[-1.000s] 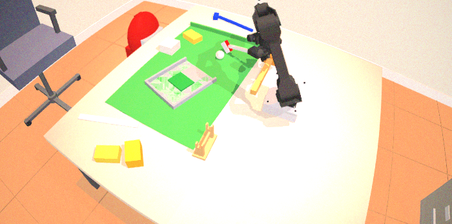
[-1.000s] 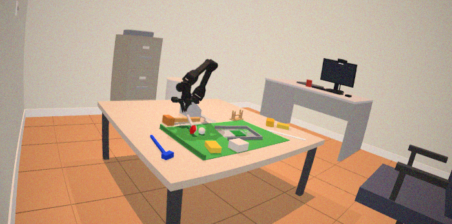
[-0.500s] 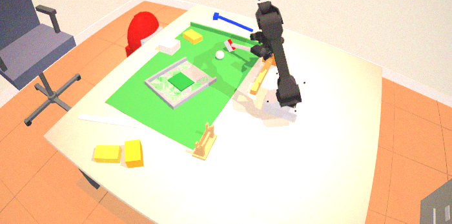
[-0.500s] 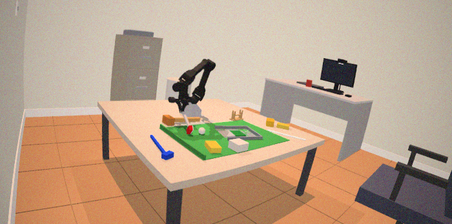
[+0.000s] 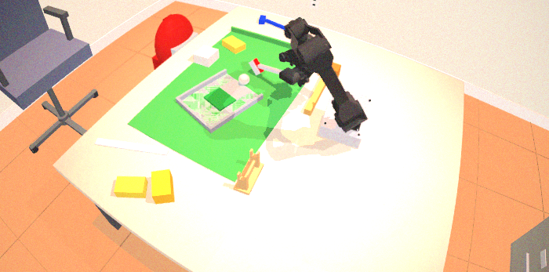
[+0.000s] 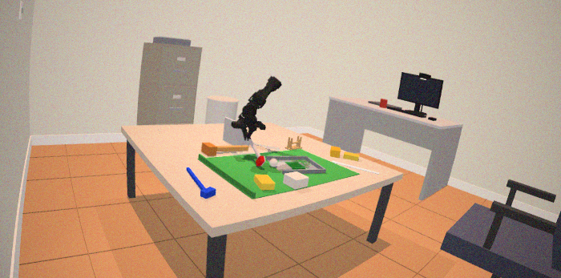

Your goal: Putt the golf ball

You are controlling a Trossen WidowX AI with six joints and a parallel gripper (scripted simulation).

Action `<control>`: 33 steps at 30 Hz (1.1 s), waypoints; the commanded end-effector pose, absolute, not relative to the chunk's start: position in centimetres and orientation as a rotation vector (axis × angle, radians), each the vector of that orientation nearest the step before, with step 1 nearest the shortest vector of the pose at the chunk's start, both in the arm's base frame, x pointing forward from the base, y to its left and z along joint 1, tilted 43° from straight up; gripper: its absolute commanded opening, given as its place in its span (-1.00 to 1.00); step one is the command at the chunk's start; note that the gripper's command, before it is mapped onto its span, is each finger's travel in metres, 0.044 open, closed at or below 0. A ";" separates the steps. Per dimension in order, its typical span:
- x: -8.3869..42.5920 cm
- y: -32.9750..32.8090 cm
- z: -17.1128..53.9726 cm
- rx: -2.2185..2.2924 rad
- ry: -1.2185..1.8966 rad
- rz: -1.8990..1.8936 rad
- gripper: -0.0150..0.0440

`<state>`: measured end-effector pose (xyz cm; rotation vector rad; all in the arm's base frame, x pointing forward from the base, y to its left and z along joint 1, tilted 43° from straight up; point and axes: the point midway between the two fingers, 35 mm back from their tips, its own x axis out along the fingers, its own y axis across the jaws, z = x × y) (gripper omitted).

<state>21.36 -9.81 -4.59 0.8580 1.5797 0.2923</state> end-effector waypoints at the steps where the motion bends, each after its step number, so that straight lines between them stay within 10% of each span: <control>1: 21.4 -9.1 -4.0 0.877 1.575 0.287 -0.49; 33: 21.2 -12.6 -0.3 0.885 1.577 0.284 -0.49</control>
